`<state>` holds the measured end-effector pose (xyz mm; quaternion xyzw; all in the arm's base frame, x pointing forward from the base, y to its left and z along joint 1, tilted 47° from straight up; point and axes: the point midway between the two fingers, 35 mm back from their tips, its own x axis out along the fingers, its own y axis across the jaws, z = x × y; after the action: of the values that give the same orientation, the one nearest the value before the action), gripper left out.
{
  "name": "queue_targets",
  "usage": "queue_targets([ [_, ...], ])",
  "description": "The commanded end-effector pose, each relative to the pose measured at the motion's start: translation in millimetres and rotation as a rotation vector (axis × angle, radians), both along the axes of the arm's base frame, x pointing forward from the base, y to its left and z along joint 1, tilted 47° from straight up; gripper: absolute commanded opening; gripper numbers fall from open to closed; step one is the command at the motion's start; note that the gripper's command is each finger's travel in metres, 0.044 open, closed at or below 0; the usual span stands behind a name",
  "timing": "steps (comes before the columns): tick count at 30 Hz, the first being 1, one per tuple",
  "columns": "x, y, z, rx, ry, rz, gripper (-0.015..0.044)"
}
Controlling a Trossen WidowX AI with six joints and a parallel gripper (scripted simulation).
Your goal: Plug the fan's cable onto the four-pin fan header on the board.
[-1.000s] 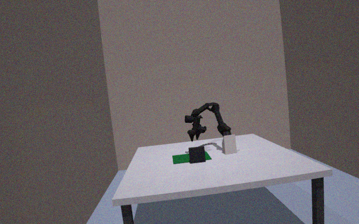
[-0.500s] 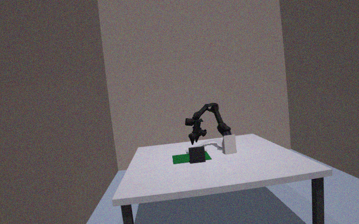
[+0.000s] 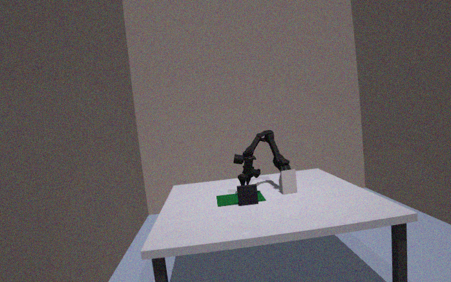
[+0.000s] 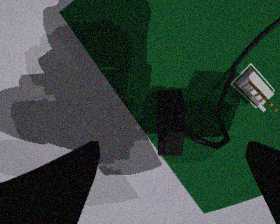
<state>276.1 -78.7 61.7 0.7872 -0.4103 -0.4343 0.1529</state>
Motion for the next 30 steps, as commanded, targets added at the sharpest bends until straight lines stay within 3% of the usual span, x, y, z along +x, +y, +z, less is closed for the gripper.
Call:
queue_targets([
  [1, -0.6, -4.5, -7.2, 0.001, 0.012, 0.003, 0.0440],
  [21, 0.0, -22.0, -22.1, -0.003, 0.012, 0.004, 0.0440],
  [28, 0.8, -21.7, -19.6, -0.004, 0.003, 0.000, 0.0256],
  [30, 0.8, -21.7, -19.6, -0.004, 0.003, 0.000, 0.0243],
])
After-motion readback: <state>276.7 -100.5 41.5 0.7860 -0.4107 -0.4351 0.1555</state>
